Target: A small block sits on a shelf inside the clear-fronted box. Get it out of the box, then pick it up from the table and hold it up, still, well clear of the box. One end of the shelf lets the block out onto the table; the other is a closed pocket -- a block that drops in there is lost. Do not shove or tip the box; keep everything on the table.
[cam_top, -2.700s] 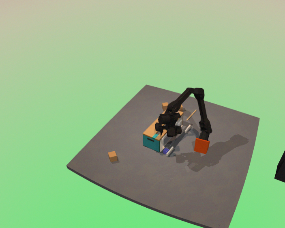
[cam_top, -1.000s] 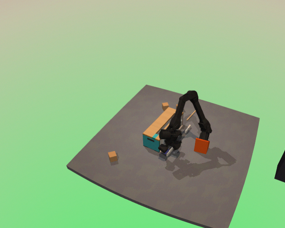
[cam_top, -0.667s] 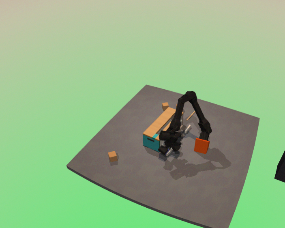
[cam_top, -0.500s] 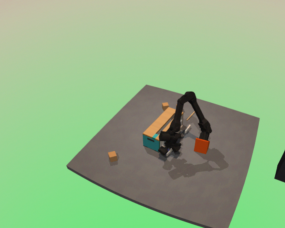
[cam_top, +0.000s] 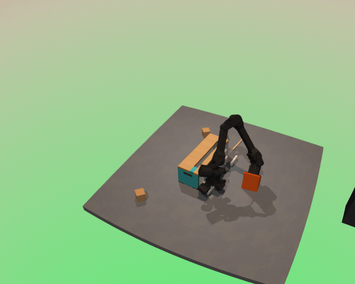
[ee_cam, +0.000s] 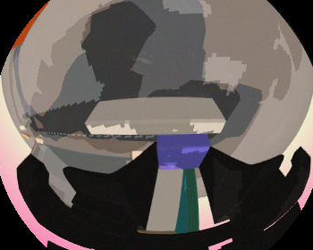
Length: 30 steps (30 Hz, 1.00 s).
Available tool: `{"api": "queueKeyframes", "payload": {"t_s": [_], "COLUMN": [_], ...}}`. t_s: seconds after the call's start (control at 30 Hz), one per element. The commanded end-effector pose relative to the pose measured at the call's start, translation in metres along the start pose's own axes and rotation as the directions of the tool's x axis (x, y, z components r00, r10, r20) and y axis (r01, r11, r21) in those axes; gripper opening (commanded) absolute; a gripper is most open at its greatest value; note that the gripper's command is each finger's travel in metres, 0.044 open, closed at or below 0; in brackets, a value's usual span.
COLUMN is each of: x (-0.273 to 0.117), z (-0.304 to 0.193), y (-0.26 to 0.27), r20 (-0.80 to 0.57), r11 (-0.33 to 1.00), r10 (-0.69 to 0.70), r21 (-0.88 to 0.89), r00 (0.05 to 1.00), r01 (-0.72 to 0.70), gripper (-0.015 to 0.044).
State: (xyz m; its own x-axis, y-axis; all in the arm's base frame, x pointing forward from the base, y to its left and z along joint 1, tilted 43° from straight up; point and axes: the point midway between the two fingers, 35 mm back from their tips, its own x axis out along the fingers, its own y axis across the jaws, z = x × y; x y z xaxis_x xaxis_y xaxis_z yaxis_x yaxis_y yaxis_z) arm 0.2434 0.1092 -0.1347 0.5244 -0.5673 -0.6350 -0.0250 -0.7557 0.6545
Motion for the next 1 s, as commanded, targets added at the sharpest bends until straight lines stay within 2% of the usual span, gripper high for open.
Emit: {"api": "queueKeyframes", "payload": {"t_s": [0.0,0.13,0.43,0.57,0.97], "x": [0.000,-0.010,-0.054,-0.058,-0.102], "z": [0.000,-0.005,-0.024,-0.025,-0.035], "y": [0.001,-0.001,-0.001,-0.001,0.006], "r20": [-0.001,-0.001,0.001,0.002,0.018], "r11": [1.000,1.000,1.000,1.000,0.962], "r10": [0.003,0.001,-0.002,-0.004,-0.129], "r21": [-0.006,-0.004,0.000,-0.003,-0.242], "r00": [1.000,1.000,1.000,1.000,0.992], "r01": [-0.003,-0.001,0.002,0.004,0.129], "gripper": [0.0094,0.0000,0.0000,0.0000,0.0000]}}
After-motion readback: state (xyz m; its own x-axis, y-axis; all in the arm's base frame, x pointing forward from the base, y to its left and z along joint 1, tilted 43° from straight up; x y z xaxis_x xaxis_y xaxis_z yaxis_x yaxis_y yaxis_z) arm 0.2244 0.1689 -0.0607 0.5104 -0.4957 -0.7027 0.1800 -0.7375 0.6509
